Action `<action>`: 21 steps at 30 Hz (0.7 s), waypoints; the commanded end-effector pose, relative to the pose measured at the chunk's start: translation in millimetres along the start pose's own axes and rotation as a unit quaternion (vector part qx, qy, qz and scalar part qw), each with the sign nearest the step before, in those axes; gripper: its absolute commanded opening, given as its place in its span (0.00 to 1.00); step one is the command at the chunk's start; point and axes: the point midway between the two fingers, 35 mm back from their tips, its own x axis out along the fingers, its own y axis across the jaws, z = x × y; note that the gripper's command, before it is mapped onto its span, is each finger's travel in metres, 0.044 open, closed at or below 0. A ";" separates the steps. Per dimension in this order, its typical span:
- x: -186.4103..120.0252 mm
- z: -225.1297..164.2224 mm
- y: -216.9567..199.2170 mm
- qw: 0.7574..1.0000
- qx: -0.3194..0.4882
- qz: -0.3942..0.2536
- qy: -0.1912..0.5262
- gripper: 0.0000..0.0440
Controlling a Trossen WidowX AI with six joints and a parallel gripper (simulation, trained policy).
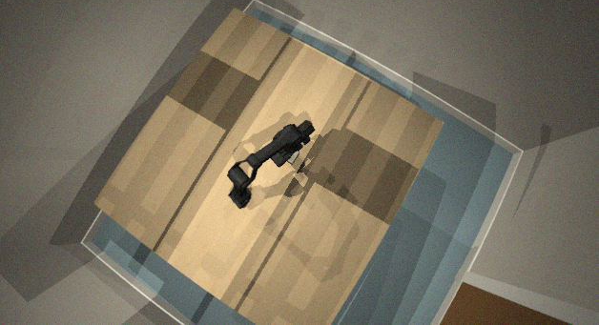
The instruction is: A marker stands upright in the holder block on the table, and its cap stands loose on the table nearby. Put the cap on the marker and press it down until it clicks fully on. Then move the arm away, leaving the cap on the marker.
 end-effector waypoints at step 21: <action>17.7 -7.1 7.4 0.999 -0.010 0.027 0.014 0.19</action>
